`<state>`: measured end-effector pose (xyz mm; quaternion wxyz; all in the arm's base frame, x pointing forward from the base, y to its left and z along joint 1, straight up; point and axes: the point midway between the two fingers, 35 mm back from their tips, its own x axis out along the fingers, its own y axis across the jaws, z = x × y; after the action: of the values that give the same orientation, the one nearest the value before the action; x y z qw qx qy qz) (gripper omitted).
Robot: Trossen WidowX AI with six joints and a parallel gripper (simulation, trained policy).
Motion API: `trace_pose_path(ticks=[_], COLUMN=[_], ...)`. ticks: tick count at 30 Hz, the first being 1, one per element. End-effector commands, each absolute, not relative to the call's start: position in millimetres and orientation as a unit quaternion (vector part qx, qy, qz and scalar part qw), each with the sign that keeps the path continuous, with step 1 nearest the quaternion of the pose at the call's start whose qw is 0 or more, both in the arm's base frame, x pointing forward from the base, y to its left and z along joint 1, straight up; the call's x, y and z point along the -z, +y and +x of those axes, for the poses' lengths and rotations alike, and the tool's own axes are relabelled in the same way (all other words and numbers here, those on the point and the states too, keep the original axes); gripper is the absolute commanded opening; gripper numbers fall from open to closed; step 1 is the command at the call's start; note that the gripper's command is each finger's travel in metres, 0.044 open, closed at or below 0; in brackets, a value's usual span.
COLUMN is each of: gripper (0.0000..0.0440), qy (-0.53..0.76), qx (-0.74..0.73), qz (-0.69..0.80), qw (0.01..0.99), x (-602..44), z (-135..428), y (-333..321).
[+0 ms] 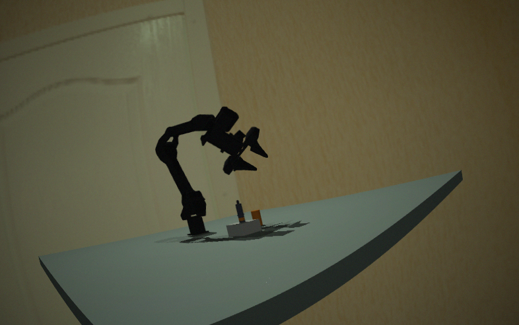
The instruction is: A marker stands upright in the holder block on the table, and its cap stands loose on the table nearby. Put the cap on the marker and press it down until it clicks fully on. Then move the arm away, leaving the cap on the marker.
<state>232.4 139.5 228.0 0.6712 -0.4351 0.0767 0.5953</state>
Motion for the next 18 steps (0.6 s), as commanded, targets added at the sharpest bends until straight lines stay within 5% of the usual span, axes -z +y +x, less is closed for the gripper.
trace_pose_path(ticks=[1,18], gripper=[0.0314,0.0314], qy=[0.093,0.182], qx=[-0.593,-0.592], qz=[-0.44,-0.454], qw=[0.668,0.641], x=[-225,-204], z=[235,240], y=[134,112])
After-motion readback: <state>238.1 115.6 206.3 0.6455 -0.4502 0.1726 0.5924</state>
